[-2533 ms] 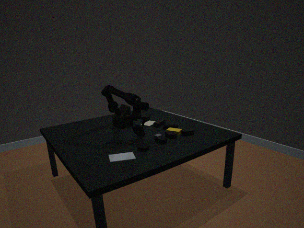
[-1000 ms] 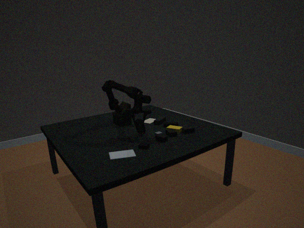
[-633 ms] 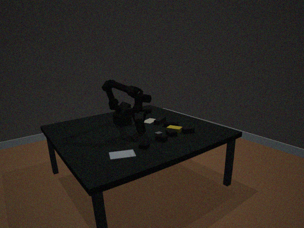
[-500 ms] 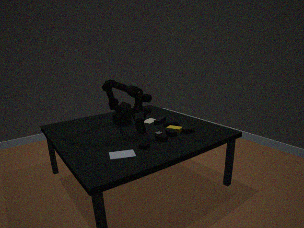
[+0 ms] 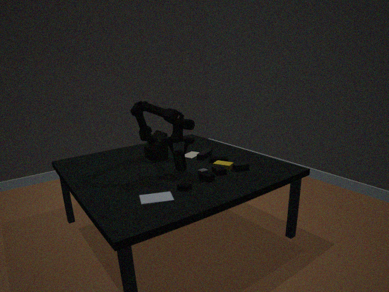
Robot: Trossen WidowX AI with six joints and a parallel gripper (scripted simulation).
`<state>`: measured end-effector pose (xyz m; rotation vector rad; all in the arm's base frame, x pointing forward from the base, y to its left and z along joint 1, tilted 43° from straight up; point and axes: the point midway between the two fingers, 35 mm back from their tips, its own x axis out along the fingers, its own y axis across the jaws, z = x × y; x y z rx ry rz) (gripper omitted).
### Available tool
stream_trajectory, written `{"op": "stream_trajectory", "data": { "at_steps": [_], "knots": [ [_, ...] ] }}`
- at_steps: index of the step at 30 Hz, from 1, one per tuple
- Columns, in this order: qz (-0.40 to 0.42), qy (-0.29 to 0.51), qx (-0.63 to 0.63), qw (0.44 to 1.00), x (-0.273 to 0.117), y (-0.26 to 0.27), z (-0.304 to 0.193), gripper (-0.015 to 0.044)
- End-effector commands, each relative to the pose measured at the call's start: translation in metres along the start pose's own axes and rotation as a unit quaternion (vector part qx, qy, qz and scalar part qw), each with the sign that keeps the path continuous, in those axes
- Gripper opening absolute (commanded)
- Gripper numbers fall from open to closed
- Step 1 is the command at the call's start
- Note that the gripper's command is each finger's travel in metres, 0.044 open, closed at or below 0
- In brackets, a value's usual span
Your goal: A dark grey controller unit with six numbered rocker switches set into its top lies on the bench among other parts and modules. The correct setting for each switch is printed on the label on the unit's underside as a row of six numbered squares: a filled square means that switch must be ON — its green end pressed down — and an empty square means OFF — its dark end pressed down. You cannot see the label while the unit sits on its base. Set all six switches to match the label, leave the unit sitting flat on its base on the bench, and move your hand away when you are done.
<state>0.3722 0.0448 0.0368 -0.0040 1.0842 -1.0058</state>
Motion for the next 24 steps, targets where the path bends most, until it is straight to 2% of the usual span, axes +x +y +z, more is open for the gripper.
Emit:
{"op": "stream_trajectory", "data": {
  "at_steps": [1,24],
  "knots": [
    [-0.003,0.011,-0.002,1.000,0.003,-0.001,-0.008,0.0336],
    [-0.003,0.011,-0.002,1.000,-0.001,-0.001,-0.026,0.0337]
  ]
}}
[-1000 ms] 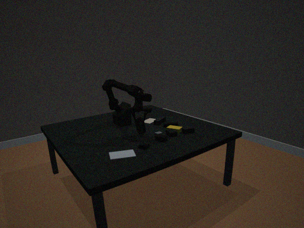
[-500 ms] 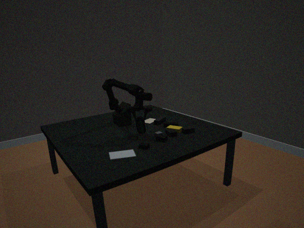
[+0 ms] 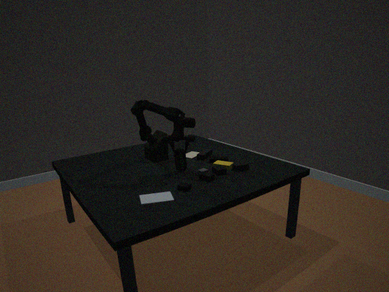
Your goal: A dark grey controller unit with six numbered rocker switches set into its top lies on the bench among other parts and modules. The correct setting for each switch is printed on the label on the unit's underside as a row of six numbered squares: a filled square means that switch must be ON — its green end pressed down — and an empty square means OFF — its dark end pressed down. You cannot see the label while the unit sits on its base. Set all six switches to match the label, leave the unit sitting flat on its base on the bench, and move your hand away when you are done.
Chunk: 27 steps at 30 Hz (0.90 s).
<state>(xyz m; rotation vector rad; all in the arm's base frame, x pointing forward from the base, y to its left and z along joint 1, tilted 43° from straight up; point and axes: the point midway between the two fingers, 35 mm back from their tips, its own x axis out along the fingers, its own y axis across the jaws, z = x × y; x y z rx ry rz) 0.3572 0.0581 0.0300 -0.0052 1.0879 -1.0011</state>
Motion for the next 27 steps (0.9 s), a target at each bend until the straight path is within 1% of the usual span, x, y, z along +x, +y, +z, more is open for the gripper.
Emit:
{"op": "stream_trajectory", "data": {
  "at_steps": [1,27],
  "knots": [
    [-0.004,0.010,0.000,1.000,0.004,-0.002,-0.007,0.0337],
    [-0.004,0.011,0.000,1.000,0.003,-0.002,-0.037,0.0338]
  ]
}}
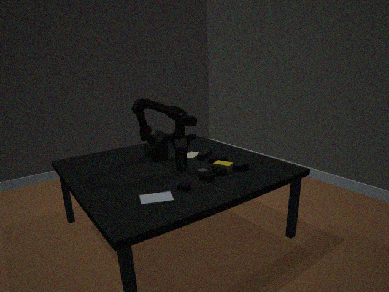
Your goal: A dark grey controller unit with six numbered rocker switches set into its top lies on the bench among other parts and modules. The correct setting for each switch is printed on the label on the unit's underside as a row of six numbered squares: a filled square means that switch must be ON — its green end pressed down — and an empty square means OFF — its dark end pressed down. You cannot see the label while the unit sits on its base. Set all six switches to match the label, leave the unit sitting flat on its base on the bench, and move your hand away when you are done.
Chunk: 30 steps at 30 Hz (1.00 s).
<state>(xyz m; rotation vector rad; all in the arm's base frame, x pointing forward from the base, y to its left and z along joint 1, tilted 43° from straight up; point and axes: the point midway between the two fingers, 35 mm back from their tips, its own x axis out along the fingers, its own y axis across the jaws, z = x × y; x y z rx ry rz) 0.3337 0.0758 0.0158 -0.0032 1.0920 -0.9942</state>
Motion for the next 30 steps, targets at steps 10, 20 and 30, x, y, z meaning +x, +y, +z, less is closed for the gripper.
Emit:
{"op": "stream_trajectory", "data": {
  "at_steps": [10,20,30],
  "knots": [
    [-0.007,0.010,0.002,1.000,0.006,-0.003,-0.013,0.0338],
    [-0.007,0.010,0.002,1.000,0.007,-0.003,-0.021,0.0338],
    [-0.006,0.010,0.001,1.000,0.007,-0.003,-0.030,0.0338]
  ]
}}
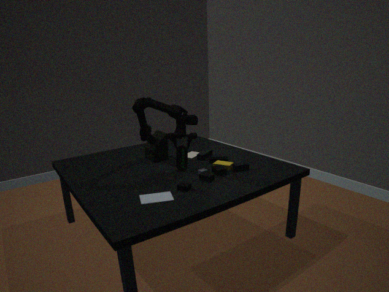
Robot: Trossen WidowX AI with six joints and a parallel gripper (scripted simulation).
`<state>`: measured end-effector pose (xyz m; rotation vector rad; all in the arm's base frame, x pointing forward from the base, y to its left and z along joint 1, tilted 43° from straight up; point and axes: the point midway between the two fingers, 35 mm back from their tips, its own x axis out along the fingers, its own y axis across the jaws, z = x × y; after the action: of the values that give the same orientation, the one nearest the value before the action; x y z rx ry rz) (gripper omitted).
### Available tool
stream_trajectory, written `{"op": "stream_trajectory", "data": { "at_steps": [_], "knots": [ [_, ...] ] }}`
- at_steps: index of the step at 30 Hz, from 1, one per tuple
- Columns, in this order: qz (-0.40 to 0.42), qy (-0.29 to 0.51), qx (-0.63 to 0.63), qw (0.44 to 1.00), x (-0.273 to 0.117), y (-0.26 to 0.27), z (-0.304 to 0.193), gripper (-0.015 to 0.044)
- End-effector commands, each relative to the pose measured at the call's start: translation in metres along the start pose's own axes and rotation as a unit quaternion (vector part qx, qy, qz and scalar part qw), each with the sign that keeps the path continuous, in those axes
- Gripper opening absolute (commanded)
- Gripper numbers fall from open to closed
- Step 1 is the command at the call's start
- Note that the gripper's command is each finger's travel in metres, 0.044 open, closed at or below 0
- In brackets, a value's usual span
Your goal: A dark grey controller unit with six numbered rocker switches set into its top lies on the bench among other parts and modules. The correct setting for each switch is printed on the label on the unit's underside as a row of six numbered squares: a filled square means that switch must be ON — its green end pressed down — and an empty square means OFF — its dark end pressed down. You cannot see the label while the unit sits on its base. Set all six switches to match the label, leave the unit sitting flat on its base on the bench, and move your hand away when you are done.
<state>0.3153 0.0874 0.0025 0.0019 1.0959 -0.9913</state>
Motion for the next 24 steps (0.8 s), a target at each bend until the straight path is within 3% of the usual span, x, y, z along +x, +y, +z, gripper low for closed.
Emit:
{"op": "stream_trajectory", "data": {
  "at_steps": [1,24],
  "knots": [
    [-0.009,0.008,0.001,1.000,0.007,-0.003,-0.005,0.0338],
    [-0.008,0.008,0.001,1.000,0.009,-0.003,-0.024,0.0338]
  ]
}}
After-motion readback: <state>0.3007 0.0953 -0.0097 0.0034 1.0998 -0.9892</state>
